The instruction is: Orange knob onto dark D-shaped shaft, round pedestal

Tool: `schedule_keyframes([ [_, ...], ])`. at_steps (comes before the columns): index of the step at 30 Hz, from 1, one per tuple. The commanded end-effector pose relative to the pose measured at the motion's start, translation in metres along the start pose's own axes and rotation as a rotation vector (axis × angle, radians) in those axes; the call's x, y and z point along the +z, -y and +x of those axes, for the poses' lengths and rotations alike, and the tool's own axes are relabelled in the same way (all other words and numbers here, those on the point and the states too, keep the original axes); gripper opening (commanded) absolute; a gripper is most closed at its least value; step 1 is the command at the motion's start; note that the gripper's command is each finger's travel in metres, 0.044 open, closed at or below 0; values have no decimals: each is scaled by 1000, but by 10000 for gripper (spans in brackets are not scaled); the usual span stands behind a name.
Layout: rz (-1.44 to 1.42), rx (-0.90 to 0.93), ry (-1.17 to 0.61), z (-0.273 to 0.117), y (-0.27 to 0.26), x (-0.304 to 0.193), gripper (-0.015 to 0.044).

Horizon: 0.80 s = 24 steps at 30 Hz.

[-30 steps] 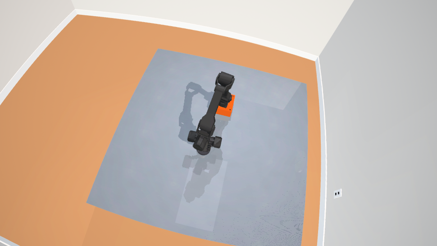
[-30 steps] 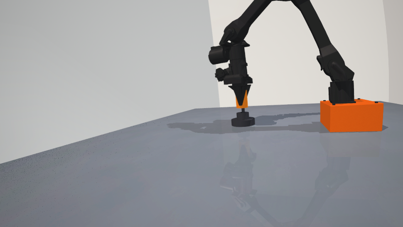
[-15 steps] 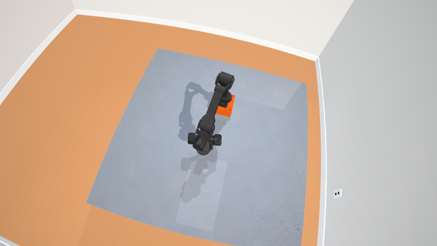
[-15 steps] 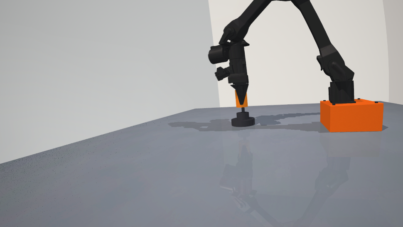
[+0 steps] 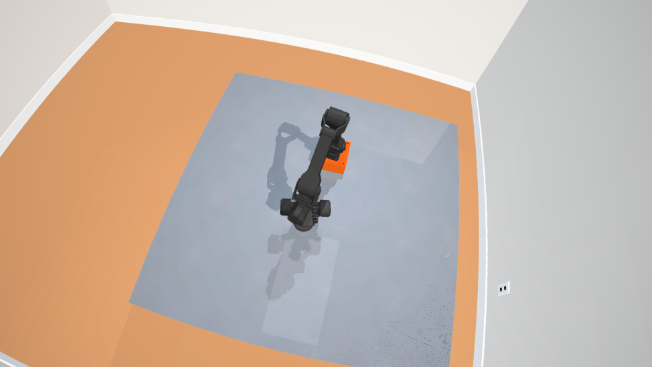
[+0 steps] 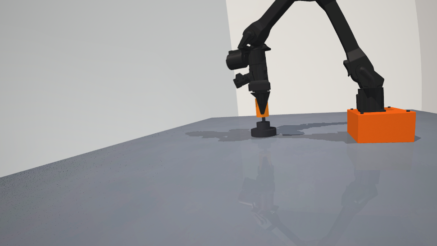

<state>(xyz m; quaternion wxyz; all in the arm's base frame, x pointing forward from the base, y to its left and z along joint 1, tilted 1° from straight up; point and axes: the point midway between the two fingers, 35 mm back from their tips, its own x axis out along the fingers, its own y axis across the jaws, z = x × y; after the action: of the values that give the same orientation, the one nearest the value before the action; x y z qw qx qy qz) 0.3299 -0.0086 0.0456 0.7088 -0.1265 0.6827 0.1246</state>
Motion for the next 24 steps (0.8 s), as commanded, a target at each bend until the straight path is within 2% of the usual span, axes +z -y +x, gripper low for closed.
schedule_keyframes([
  [1,-3,0,3,0,0,0,0],
  [14,-12,0,3,-5,0,1,0],
  [20,-202,0,3,-5,1,3,0],
  [24,-212,0,3,-3,1,2,0],
])
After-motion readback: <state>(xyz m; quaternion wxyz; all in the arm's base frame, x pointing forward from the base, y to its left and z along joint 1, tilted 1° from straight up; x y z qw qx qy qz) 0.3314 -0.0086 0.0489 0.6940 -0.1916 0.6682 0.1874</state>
